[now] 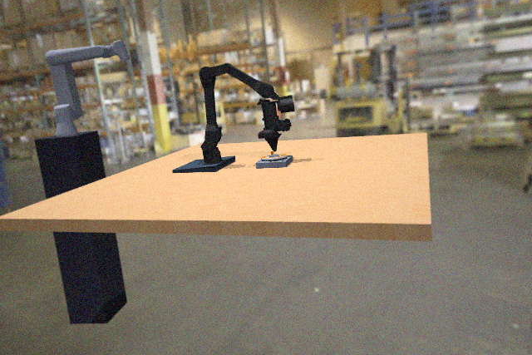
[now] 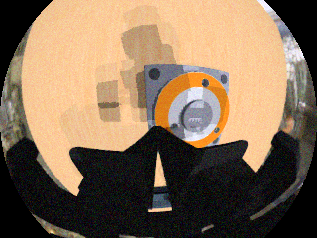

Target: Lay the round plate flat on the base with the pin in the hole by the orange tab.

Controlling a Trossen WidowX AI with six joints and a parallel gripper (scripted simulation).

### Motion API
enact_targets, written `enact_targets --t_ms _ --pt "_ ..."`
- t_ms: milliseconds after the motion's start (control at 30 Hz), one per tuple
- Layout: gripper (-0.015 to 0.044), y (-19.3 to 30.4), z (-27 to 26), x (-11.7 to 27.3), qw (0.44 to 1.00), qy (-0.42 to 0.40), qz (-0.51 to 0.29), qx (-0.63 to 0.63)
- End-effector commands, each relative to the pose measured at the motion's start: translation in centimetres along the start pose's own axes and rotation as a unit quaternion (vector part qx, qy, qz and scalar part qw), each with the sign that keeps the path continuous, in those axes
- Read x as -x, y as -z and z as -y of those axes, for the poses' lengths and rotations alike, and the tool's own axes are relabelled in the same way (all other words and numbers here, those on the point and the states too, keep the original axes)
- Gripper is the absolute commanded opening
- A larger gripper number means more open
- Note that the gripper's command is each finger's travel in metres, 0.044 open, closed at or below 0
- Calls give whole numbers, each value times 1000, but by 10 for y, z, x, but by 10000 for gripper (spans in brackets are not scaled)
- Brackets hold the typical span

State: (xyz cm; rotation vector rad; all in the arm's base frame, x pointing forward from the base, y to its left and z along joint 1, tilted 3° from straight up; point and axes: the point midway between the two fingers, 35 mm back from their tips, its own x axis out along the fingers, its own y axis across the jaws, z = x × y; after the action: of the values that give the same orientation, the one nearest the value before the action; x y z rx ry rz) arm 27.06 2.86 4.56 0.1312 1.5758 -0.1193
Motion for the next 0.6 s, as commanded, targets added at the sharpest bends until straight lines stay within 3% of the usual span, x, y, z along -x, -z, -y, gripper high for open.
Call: enact_targets --t_ms 0,567 --pt "0 8 2 -4 1000 2 -13 -2" --pt "0 11 3 -4 1000 2 -13 -2"
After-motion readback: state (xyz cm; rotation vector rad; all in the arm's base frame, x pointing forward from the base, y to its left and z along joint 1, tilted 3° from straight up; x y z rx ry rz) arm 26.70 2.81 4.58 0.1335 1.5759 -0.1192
